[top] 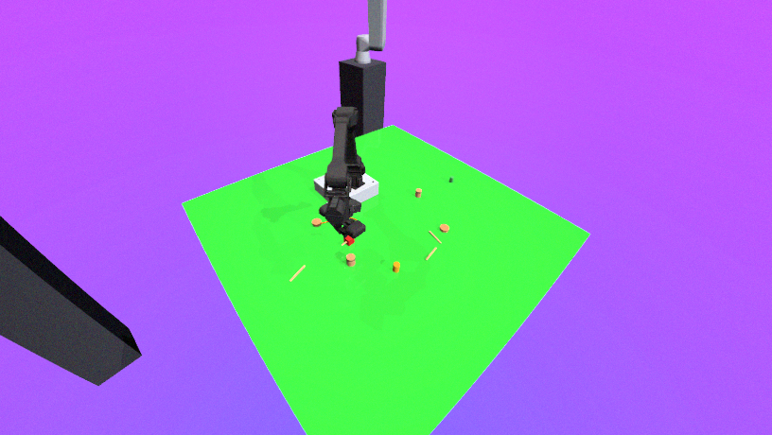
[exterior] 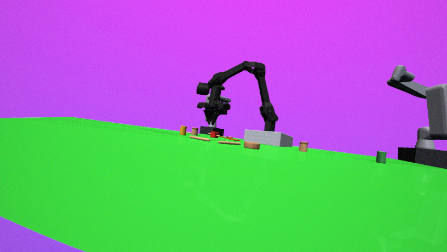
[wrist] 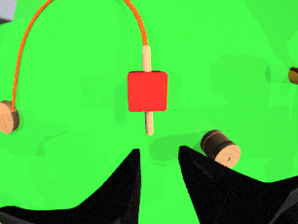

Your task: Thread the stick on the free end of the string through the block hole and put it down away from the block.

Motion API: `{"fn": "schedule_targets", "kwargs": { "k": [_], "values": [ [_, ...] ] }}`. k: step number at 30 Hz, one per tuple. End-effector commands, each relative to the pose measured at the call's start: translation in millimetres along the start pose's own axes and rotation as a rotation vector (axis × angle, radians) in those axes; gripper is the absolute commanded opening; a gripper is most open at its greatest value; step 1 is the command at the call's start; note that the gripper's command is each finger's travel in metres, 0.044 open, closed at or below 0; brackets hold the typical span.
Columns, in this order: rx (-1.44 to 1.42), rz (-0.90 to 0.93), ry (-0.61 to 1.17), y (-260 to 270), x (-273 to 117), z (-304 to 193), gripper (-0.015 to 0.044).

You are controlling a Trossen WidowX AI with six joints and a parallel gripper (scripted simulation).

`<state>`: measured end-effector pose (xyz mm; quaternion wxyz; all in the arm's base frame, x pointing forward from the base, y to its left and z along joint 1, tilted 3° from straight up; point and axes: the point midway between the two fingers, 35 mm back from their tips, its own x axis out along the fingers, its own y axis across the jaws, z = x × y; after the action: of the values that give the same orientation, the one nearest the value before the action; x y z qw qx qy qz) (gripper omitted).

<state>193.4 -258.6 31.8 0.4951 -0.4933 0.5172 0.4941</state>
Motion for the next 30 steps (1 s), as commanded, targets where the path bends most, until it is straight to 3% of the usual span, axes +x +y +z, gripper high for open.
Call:
{"fn": "schedule_targets", "kwargs": {
  "k": [1, 30],
  "values": [
    [-0.005, 0.006, -0.002, 1.2, 8.7, 0.6, 0.0121],
    [-0.005, 0.006, -0.002, 3.4, 56.0, 2.9, 0.0121]
  ]
}}
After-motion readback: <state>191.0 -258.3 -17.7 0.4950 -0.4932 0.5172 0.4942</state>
